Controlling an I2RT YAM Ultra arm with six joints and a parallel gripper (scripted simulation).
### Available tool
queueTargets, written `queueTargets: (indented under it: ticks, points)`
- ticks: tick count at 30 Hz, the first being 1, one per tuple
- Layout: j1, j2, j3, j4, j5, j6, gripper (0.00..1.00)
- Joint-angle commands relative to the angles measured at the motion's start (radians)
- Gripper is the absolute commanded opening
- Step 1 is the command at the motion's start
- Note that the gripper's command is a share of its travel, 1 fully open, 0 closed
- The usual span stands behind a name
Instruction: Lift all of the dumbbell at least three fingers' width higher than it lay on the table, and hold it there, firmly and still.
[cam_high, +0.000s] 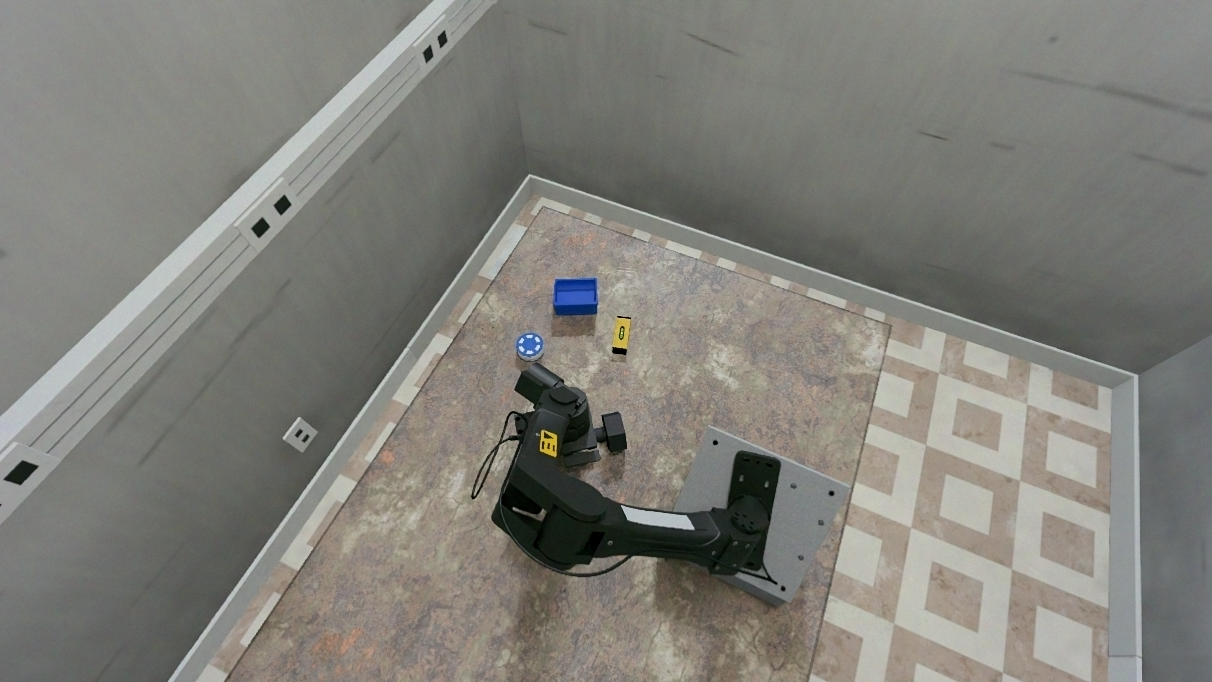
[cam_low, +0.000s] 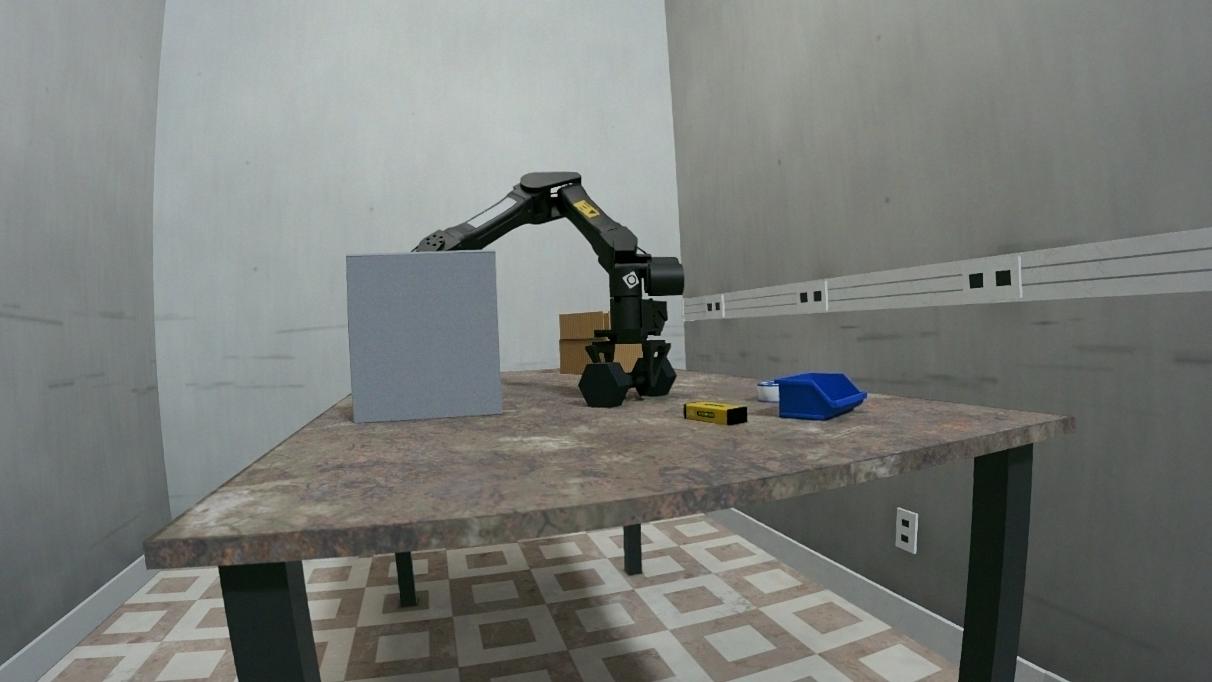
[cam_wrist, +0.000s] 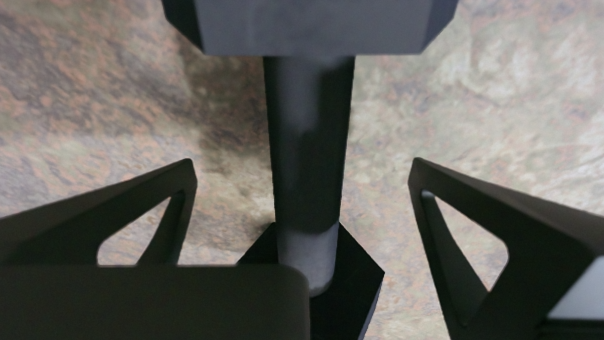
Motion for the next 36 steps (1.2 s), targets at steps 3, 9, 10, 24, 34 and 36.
queueTargets:
  ticks: [3,9,10,24,34,36]
  points:
    - [-0.023,0.013,-0.018,0.019,-0.018,0.004,0.0]
    - [-0.023,0.013,-0.015,0.008,-0.018,0.004,0.0]
    - [-0.023,0.013,-0.015,0.008,-0.018,0.003,0.0]
    - [-0.023,0.013,-0.015,0.008,-0.018,0.003,0.0]
    - [-0.023,0.013,-0.015,0.008,-0.018,0.003,0.0]
    - [-0.023,0.013,-0.015,0.008,-0.018,0.003,0.0]
